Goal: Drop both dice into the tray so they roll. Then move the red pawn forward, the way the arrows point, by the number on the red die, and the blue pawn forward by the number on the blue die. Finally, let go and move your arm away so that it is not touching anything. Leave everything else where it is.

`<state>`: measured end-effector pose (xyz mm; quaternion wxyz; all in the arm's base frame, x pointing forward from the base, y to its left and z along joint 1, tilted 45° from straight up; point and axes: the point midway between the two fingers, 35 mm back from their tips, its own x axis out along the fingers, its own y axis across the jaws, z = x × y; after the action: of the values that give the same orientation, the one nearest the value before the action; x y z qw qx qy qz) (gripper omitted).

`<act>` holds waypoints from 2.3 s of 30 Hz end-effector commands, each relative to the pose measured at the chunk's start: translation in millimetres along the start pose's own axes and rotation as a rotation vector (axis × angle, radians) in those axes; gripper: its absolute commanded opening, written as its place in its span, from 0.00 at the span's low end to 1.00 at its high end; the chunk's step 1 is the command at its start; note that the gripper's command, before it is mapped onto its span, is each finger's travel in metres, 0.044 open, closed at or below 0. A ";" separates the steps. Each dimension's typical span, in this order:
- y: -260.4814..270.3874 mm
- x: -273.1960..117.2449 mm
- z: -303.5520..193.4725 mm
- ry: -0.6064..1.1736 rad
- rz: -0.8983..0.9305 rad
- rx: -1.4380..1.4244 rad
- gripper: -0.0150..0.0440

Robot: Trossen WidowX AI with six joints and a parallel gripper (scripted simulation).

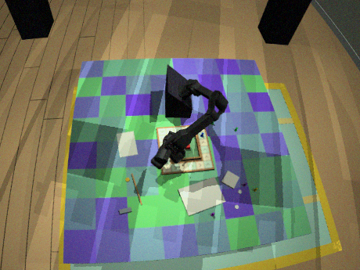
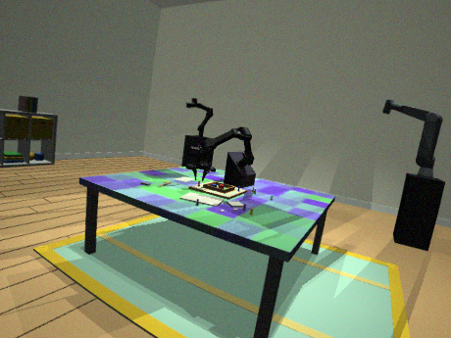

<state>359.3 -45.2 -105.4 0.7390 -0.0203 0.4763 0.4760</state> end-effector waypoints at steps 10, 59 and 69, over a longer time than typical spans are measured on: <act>4.3 26.1 -3.6 -0.002 0.018 0.014 0.59; 13.6 -80.9 31.2 0.012 0.004 0.017 0.25; 42.6 -48.6 85.8 0.007 0.005 0.016 0.25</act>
<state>378.5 -37.9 -14.0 0.7355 -0.0182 0.4859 0.4717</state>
